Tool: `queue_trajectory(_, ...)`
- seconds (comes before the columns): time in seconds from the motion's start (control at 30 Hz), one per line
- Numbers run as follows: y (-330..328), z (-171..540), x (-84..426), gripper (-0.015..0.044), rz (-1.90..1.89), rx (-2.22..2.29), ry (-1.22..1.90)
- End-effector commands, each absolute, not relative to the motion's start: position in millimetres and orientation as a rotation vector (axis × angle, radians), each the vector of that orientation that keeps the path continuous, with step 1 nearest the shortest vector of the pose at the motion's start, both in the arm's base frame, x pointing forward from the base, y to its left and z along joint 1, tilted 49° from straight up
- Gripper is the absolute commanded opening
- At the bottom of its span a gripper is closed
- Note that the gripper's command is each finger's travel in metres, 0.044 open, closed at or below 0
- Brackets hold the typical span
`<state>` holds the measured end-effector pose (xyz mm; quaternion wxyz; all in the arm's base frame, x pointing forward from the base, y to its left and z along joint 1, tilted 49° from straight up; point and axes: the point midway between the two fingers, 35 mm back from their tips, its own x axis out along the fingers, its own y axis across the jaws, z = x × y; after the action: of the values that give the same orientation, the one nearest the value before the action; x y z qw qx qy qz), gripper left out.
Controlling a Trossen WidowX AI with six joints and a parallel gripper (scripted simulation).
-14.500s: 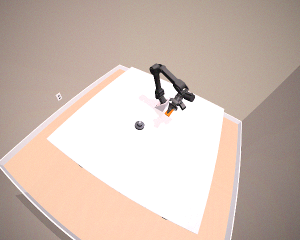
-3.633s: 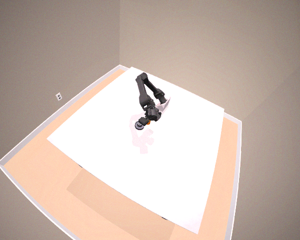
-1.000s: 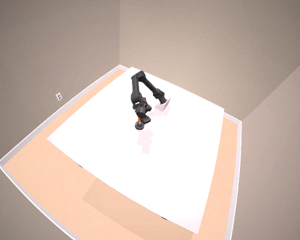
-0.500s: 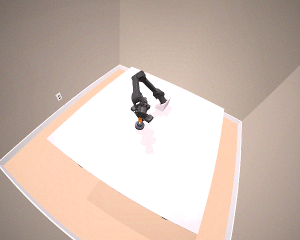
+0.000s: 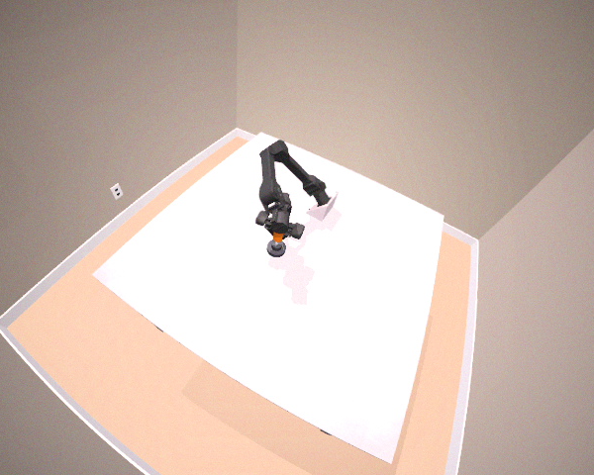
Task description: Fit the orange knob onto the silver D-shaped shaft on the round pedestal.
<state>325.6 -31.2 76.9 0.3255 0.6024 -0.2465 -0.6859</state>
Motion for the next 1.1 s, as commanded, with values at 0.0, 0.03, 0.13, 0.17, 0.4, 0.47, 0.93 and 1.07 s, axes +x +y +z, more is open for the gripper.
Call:
queue_trajectory(0.0,-30.6,78.8,327.7,0.0,-1.797,1.507,-0.53)
queue_trajectory(0.03,-30.8,78.9,327.7,0.0,-1.798,1.492,-0.509)
queue_trajectory(0.13,-31.1,79.2,327.3,0.0,-1.797,1.452,-0.452)
queue_trajectory(0.17,-31.0,79.2,327.1,0.0,-1.797,1.449,-0.448)
queue_trajectory(0.4,-33.8,75.9,326.1,0.0,-1.799,1.441,-0.449)
queue_trajectory(0.47,-38.0,71.8,325.8,0.0,-1.801,1.43,-0.451)
queue_trajectory(0.93,-46.7,63.8,324.8,0.0,-1.806,1.402,-0.447)
queue_trajectory(1.07,-45.3,63.0,325.5,0.0,-1.805,1.403,-0.443)
